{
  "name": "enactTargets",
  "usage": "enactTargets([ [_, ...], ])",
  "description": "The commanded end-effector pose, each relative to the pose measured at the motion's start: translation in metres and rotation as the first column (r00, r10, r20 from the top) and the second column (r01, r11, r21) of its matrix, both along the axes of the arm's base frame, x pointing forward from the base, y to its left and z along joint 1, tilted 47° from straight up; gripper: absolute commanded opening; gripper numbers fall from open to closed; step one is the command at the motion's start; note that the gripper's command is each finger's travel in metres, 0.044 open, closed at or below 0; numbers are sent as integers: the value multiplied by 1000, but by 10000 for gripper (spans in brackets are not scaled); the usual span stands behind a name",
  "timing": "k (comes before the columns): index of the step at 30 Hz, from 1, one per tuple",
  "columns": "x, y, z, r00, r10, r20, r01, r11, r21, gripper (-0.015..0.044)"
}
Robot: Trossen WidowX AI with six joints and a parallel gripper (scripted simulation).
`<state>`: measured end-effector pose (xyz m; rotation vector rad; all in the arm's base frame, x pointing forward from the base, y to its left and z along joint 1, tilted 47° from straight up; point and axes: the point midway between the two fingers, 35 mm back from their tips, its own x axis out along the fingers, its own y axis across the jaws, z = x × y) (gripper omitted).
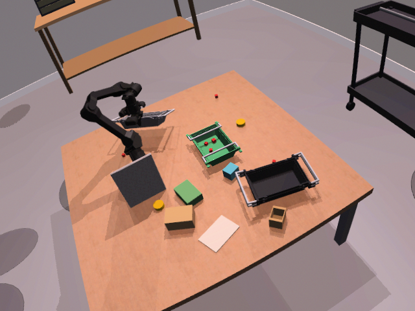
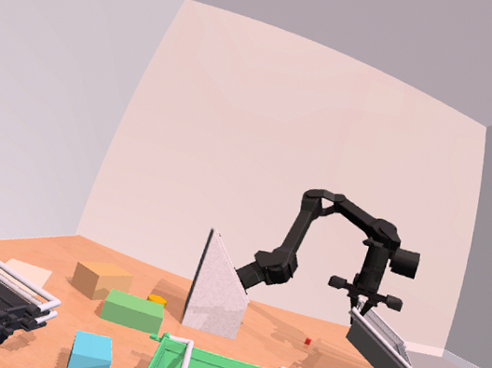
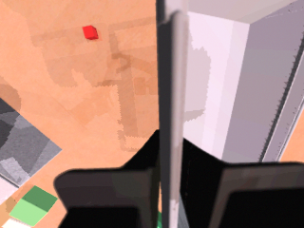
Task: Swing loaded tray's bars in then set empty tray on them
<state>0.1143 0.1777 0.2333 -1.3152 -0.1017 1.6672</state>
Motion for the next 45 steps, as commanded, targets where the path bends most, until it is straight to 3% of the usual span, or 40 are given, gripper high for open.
enactTargets([
  [1, 2, -9, 20, 1000, -2, 16, 2, 1000, 11, 0],
  [11, -2, -32, 55, 1000, -7, 14, 7, 1000, 24, 0],
  [38, -2, -32, 55, 1000, -8, 13, 8, 1000, 24, 0],
  [45, 21, -34, 50, 998, -55, -26, 56, 998, 4, 0],
])
